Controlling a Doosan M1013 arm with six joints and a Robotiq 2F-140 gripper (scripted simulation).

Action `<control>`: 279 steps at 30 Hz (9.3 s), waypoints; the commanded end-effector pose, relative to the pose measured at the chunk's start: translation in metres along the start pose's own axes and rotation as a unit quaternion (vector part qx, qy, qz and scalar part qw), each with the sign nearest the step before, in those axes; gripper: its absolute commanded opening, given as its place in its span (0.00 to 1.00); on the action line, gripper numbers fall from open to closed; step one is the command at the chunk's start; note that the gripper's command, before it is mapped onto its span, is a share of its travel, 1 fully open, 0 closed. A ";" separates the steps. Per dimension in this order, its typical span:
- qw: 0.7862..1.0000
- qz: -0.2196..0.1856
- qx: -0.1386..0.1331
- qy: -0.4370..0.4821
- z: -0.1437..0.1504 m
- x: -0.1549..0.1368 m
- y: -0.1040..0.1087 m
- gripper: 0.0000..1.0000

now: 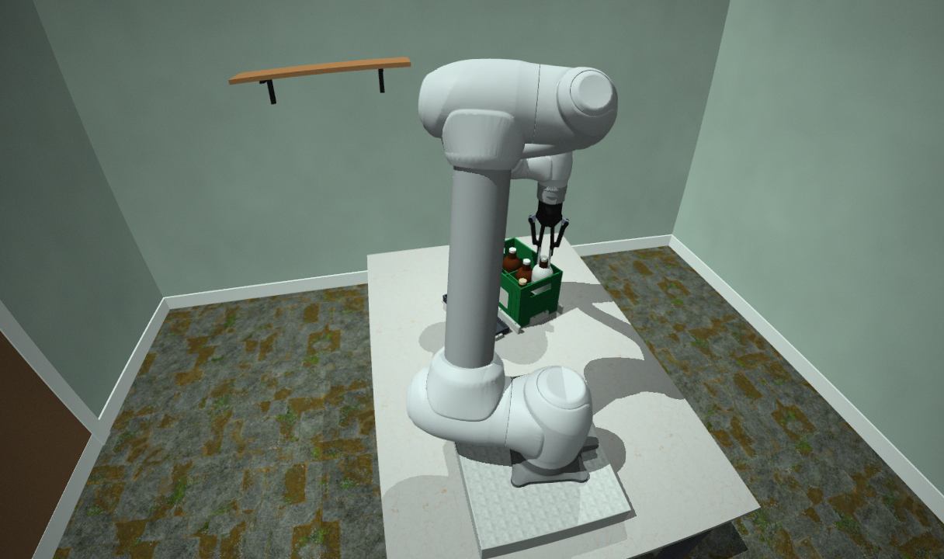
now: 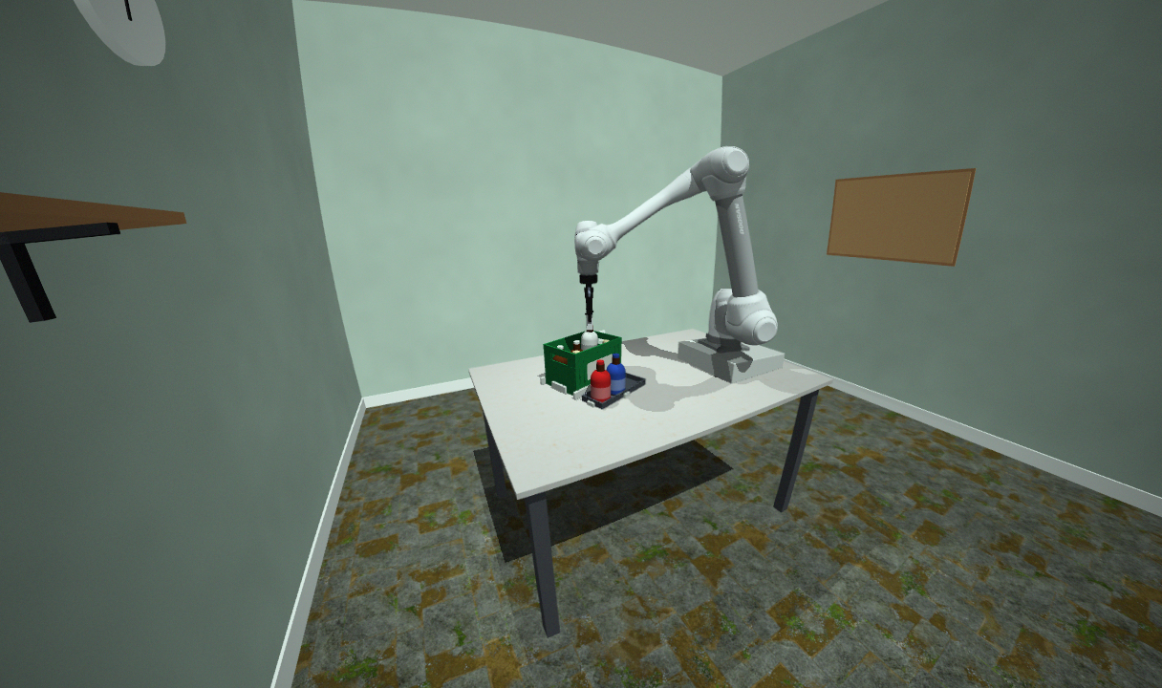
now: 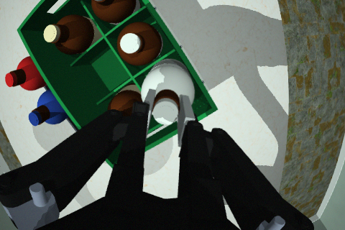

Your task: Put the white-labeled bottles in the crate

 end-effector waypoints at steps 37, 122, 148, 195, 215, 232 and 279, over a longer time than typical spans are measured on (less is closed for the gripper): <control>1.000 0.000 0.000 0.000 0.000 0.000 -0.014 0.00; 1.000 0.000 0.000 0.000 0.000 0.000 -0.040 0.00; 1.000 0.000 0.000 0.000 0.000 0.000 -0.048 0.00; 1.000 0.000 0.000 0.000 0.000 0.000 -0.059 0.00; 1.000 0.000 0.000 0.000 0.000 0.000 -0.059 0.00; 1.000 0.000 0.000 0.000 0.000 0.000 -0.059 0.38; 1.000 0.000 0.000 0.000 0.000 0.000 -0.059 0.38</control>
Point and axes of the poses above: the point where the finger pads meet when closed, its own y axis back along the fingers, its own z axis across the jaws, x = y × z, the point moved 2 cm from there along y, back along the fingers, and after that the axes turned 12 degrees about y, right-handed, at the moved point
